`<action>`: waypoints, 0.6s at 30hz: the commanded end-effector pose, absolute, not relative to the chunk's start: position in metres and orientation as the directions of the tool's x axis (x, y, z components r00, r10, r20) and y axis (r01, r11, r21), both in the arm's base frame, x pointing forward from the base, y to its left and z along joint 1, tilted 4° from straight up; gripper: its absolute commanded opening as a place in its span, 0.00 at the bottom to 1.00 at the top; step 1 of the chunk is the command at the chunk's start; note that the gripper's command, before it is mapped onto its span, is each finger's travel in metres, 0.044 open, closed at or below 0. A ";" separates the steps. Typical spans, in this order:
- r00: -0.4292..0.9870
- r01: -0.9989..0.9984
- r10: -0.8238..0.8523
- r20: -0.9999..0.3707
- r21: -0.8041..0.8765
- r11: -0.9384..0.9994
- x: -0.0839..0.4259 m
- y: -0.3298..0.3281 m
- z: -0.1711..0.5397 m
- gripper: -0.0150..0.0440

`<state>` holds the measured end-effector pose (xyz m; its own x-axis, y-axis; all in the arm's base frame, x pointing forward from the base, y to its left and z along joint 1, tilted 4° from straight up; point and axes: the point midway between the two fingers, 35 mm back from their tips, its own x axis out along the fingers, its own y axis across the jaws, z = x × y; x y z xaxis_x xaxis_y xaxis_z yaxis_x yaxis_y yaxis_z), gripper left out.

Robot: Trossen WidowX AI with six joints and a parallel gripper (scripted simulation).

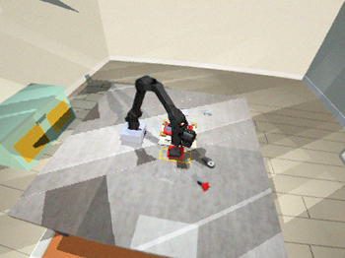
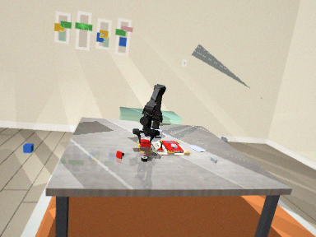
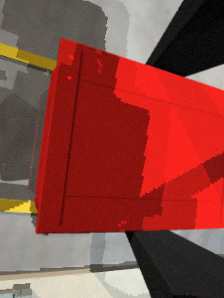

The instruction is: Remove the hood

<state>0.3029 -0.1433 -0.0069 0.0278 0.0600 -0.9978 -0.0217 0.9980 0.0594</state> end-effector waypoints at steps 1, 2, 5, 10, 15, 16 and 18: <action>0.022 -0.016 0.058 -0.998 0.058 0.998 0.302 -0.143 -0.009 0.25; 0.022 -0.016 0.058 -0.998 0.058 0.998 0.302 -0.143 -0.010 0.25; 0.022 -0.016 0.058 -0.998 0.058 0.998 0.302 -0.143 -0.011 0.25; 0.022 -0.016 0.058 -0.998 0.058 0.998 0.302 -0.143 -0.013 0.25; 0.022 -0.016 0.058 -0.998 0.058 0.998 0.302 -0.143 -0.016 0.25; 0.022 -0.016 0.058 -0.998 0.058 0.998 0.302 -0.143 -0.016 0.25; 0.022 -0.016 0.058 -0.998 0.058 0.998 0.302 -0.143 -0.017 0.25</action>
<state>0.3034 -0.1430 -0.0139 0.0295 0.0591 -0.9978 -0.0218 0.9981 0.0585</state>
